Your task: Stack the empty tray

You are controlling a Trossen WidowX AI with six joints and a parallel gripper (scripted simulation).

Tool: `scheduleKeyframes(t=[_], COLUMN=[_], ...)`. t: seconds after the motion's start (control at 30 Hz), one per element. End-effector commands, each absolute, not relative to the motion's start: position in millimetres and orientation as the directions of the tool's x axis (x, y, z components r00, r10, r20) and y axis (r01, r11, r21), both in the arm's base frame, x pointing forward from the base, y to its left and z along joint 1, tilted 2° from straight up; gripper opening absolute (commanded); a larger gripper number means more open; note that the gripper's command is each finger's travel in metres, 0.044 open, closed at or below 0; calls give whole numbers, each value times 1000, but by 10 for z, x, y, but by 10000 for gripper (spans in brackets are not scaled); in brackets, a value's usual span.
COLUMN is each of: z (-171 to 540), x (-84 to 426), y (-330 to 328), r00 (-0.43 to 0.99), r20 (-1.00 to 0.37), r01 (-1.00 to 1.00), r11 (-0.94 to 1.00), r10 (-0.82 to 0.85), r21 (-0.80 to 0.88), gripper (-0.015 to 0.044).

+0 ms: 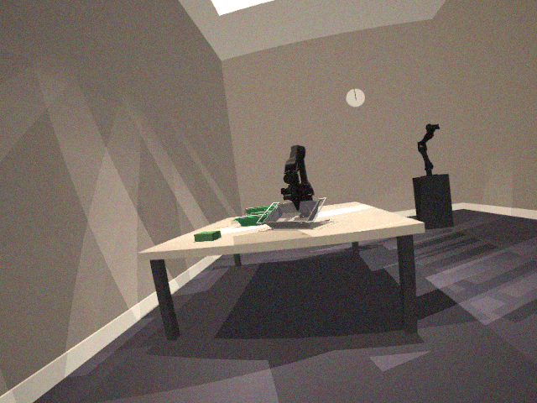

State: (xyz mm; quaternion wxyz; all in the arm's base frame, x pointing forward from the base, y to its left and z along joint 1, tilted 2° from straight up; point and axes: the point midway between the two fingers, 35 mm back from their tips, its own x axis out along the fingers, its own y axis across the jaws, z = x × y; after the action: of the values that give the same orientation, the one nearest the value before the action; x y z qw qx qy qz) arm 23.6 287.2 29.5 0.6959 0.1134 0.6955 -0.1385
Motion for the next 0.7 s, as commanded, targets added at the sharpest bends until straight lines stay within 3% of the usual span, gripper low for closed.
scheduleKeyframes(t=[0.0,0.67], z=[397,751], x=[238,257], y=[2922,3137], r00=[-5,-5], r20=[-1000,-1000], r01=[351,351], r11=[936,936], r10=[-10,-8], r21=[-11,-9], gripper=[0,0])
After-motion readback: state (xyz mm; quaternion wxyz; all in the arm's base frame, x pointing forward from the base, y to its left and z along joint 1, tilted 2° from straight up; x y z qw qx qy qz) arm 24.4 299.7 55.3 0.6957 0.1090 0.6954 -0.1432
